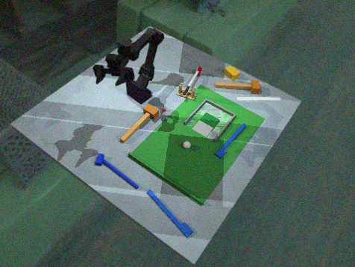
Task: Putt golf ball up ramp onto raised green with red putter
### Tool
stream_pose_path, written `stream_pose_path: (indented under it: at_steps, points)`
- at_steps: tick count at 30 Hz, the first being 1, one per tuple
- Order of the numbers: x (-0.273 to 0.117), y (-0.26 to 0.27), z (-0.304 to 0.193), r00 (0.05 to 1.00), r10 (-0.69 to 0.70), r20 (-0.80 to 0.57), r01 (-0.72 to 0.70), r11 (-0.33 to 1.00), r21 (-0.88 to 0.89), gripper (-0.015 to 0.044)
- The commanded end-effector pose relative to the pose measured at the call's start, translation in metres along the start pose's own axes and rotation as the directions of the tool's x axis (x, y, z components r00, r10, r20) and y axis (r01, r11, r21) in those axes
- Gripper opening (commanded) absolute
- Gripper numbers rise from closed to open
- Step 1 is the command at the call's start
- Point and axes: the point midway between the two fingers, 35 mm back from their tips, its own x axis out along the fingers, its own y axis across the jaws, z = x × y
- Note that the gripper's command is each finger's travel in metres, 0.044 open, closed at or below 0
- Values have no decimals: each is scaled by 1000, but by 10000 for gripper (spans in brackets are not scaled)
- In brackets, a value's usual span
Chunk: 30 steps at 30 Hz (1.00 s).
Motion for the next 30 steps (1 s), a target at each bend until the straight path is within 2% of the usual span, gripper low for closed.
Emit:
stream_pose_path:
  at_steps: [1, 8, 14, 23, 30]
  points:
    - [-11, 50, -27, 994, 63, -90, -76, 984, -160, 440]
    - [-44, 141, -79, 947, 191, -260, -286, 871, -400, 440]
    - [-88, 209, -132, 864, 282, -416, -486, 681, -547, 440]
    - [-181, 285, -217, 671, 360, -648, -740, 264, -619, 440]
    - [-270, 319, -279, 480, 365, -798, -831, -101, -547, 440]
